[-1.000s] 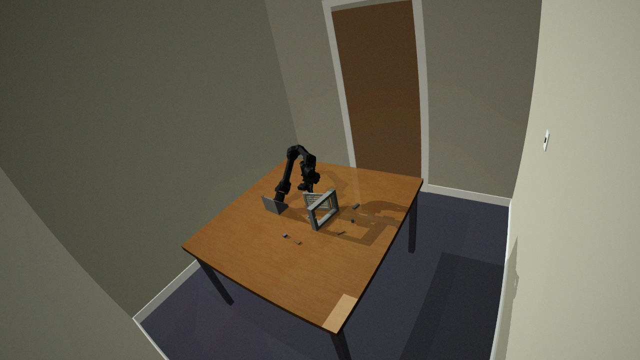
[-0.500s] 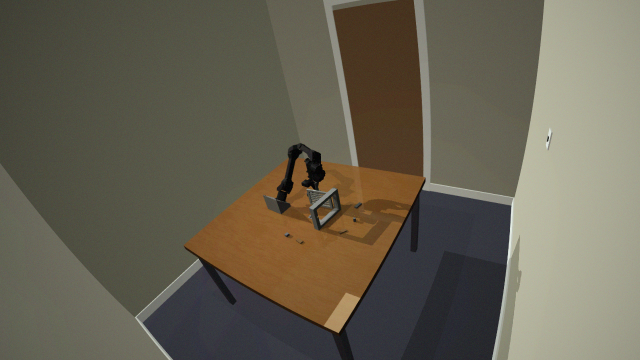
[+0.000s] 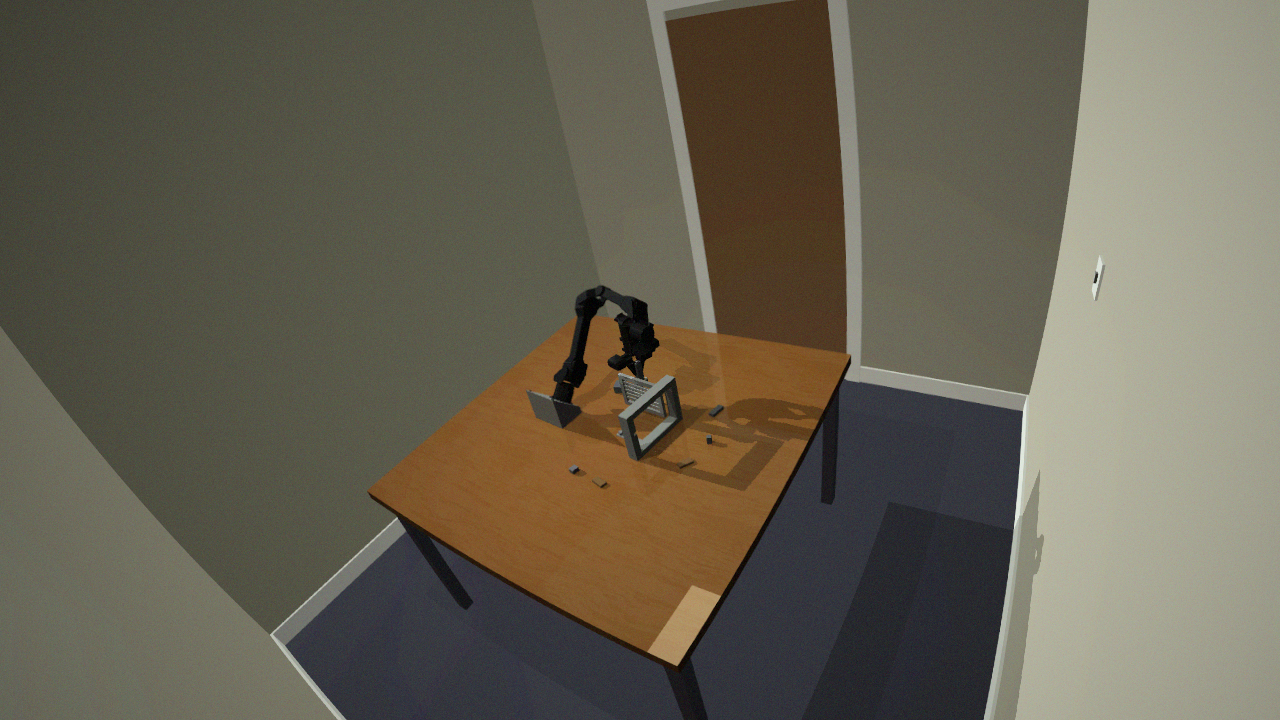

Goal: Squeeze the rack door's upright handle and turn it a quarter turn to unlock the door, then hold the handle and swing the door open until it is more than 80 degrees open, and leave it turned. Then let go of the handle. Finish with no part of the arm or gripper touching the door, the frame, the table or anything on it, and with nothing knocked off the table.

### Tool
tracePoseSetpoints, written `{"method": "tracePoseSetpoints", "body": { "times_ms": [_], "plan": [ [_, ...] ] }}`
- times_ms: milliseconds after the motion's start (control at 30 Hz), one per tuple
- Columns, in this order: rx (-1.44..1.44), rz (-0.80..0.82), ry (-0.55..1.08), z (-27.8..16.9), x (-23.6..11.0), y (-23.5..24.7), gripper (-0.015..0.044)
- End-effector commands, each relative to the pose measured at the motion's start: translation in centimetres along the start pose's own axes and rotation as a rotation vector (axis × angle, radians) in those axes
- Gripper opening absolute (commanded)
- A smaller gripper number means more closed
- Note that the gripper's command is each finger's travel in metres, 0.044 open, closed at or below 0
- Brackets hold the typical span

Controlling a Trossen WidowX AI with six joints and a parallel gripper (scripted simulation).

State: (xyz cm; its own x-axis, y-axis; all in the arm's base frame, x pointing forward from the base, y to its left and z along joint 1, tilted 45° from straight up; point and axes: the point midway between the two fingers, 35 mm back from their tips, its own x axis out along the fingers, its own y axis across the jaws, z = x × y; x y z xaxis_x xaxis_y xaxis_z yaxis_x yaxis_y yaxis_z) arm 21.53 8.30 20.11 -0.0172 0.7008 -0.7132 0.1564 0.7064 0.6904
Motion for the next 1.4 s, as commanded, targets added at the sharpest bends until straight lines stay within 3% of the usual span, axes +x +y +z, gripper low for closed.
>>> {"method": "tracePoseSetpoints", "body": {
  "times_ms": [0, 333, 700, 1367],
  "plan": [
    [0.027, 0.003, -0.003, 0.1, 0.0, 0.3, 0.0021],
    [0.027, 0.003, -0.003, 0.1, 0.0, 0.3, 0.0021],
    [0.027, 0.003, -0.003, 0.1, 0.0, 0.3, 0.0293],
    [0.009, -0.006, -0.128, 0.0, -3.0, 0.3, 0.0293]
  ]
}}
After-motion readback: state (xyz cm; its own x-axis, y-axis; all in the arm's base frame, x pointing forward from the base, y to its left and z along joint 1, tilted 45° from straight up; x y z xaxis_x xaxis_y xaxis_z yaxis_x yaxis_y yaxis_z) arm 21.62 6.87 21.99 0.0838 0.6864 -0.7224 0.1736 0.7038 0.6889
